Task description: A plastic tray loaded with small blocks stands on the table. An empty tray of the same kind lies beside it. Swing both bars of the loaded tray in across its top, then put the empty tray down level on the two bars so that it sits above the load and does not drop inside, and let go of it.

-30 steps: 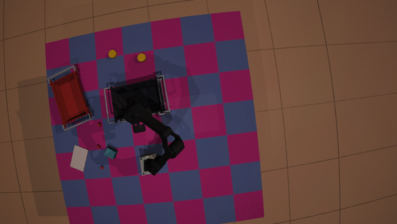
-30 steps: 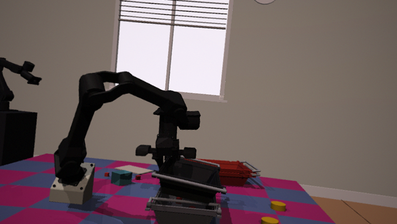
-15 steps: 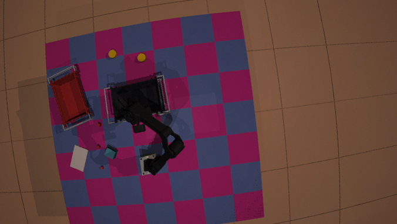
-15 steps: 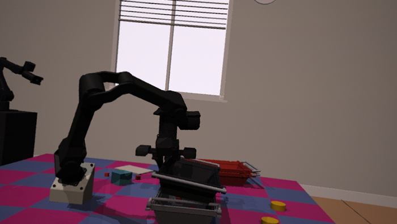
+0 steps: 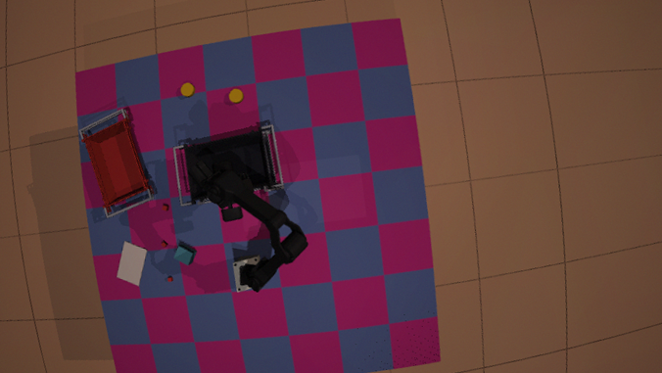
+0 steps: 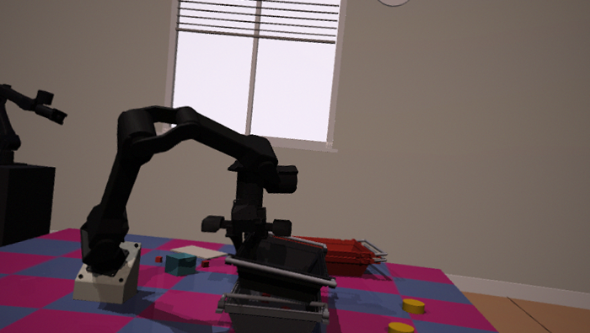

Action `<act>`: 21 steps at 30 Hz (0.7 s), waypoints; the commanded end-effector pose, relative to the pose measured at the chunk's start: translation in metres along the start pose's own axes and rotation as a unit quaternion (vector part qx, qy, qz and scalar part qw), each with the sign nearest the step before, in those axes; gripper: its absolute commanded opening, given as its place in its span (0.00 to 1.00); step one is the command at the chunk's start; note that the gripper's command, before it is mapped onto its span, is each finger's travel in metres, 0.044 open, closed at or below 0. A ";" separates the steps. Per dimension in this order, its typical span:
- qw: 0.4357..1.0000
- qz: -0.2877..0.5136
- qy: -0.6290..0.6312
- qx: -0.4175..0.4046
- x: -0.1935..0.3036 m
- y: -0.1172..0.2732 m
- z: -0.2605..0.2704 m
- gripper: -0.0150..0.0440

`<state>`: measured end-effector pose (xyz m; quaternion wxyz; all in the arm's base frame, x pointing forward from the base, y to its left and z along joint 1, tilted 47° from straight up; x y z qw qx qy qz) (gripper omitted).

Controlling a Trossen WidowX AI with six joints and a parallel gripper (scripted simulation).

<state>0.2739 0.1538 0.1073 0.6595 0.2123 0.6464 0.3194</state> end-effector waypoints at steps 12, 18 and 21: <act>1.000 -0.002 -0.005 0.016 -0.007 -0.016 -0.003 0.25; 1.000 -0.002 -0.005 0.017 -0.007 -0.017 -0.003 0.25; 1.000 -0.002 -0.005 0.017 -0.007 -0.017 -0.003 0.25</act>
Point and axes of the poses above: the point midway between the two fingers, 35 mm back from their tips, its own y axis back along the fingers, its own z axis across the jaws, x = y × z, the point moved 10 cm from there along y, back along the fingers, and after that the axes turned 7 degrees about -y, right-handed, at the moved point
